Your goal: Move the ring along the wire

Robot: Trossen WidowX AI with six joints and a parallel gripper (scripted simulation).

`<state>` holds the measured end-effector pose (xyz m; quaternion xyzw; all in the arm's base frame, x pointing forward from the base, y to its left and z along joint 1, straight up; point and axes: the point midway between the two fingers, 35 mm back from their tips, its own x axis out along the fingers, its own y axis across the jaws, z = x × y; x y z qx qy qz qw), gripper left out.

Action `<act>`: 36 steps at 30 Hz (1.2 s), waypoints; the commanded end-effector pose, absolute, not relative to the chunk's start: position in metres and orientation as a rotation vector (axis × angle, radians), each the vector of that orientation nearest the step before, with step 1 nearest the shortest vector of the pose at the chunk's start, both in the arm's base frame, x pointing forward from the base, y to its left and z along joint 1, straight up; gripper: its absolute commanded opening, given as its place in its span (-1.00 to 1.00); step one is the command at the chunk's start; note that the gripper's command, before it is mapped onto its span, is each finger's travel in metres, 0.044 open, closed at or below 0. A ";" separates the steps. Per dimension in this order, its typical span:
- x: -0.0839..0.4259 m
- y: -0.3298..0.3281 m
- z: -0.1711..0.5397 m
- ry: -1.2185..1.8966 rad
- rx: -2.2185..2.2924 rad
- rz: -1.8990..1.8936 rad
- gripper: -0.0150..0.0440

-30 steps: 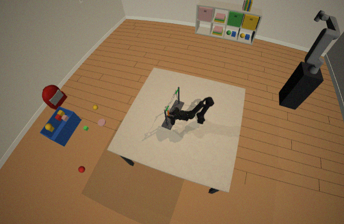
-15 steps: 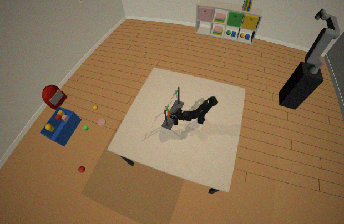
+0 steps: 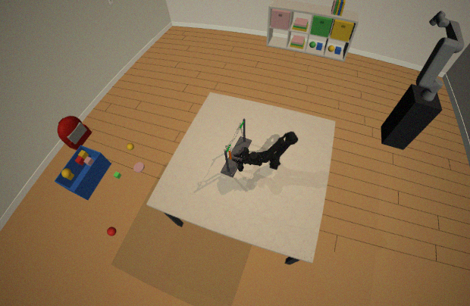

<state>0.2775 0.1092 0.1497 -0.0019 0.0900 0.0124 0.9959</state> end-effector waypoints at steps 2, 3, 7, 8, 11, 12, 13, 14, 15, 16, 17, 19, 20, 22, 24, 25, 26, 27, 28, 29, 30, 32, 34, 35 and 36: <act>0.277 0.108 0.148 0.184 -0.001 0.019 0.05; 0.277 0.108 0.148 0.184 -0.001 0.019 0.05; 0.277 0.108 0.148 0.184 -0.001 0.019 0.05; 0.277 0.108 0.148 0.184 -0.001 0.019 0.05; 0.277 0.108 0.148 0.184 -0.001 0.019 0.05; 0.277 0.108 0.148 0.184 -0.001 0.019 0.05; 0.277 0.108 0.148 0.184 -0.001 0.019 0.05; 0.276 0.109 0.150 0.181 -0.003 0.024 0.14; 0.273 0.110 0.151 0.182 -0.003 0.024 0.23; 0.267 0.110 0.152 0.183 -0.003 0.024 0.32; 0.259 0.110 0.154 0.184 -0.003 0.024 0.41; 0.245 0.109 0.156 0.184 -0.003 0.024 0.58; 0.238 0.108 0.157 0.183 -0.003 0.024 0.67; 0.229 0.106 0.158 0.182 -0.004 0.025 0.85; 0.228 0.106 0.158 0.181 -0.004 0.025 1.00; 0.228 0.106 0.158 0.181 -0.004 0.025 1.00; 0.228 0.106 0.158 0.181 -0.004 0.025 1.00; 0.228 0.106 0.158 0.181 -0.004 0.025 1.00; 0.228 0.106 0.158 0.181 -0.004 0.025 1.00; 0.228 0.106 0.158 0.181 -0.004 0.025 1.00; 0.228 0.106 0.158 0.181 -0.004 0.025 1.00; 0.228 0.106 0.158 0.181 -0.004 0.025 1.00; 0.228 0.106 0.158 0.181 -0.004 0.025 1.00; 0.228 0.106 0.158 0.181 -0.004 0.025 1.00; 0.228 0.106 0.158 0.181 -0.004 0.025 1.00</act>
